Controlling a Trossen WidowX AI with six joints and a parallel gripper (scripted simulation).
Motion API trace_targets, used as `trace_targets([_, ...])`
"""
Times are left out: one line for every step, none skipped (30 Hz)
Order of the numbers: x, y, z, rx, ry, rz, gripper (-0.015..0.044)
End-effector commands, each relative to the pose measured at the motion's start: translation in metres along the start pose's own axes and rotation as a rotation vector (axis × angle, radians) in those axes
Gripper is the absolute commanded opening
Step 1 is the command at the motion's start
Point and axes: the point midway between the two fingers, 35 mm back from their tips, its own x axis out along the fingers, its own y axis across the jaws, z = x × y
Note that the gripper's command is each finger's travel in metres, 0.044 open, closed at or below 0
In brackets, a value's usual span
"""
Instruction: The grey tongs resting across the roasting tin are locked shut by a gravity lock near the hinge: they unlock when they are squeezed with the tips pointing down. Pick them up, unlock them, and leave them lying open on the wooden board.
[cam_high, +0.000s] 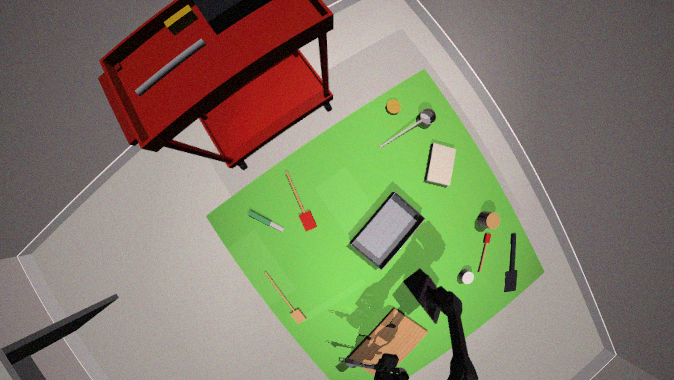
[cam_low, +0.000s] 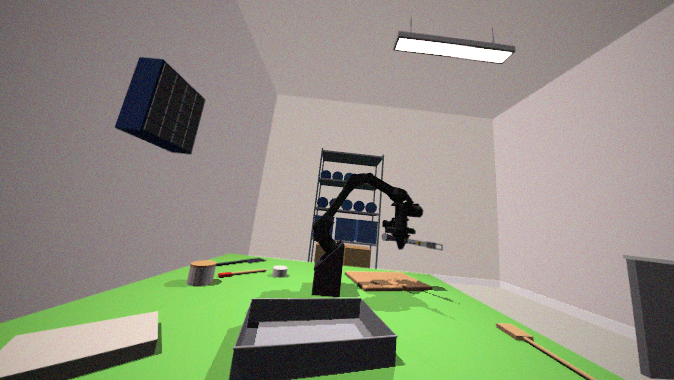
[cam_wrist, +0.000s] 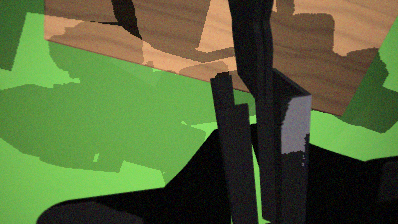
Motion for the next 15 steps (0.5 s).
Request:
trace_targets([0.000,-0.007,0.010,-0.166,-0.003,-0.004,-0.0150])
trace_targets([0.001,-0.008,0.012,-0.206,-0.004,-0.003,-0.0150])
trace_targets([0.001,-0.009,0.014,-0.246,-0.005,-0.002,-0.0150])
trace_targets([0.002,-0.010,0.017,-0.286,-0.006,-0.002,-0.0150])
trace_targets([0.003,-0.011,0.019,-0.326,-0.007,-0.001,-0.0150])
trace_targets([0.003,-0.012,0.022,-0.367,-0.008,0.000,-0.0150])
trace_targets([0.004,-0.013,0.024,-0.407,-0.009,0.000,-0.0150])
trace_targets([0.005,-0.014,0.027,-0.447,-0.010,0.001,-0.0150])
trace_targets([0.005,-0.015,0.029,-0.487,-0.011,0.002,-0.0150])
trace_targets([0.006,-0.016,0.032,-0.527,-0.012,0.002,-0.0150])
trace_targets([0.007,-0.018,0.034,-0.567,-0.014,0.003,-0.0150])
trace_targets([0.007,-0.019,0.037,-0.607,-0.015,0.004,-0.0150])
trace_targets([0.008,-0.020,0.039,-0.647,-0.016,0.004,-0.0150])
trace_targets([0.009,-0.020,0.042,-0.687,-0.018,0.005,-0.0150])
trace_targets([0.010,-0.021,0.044,-0.727,-0.019,0.005,-0.0150])
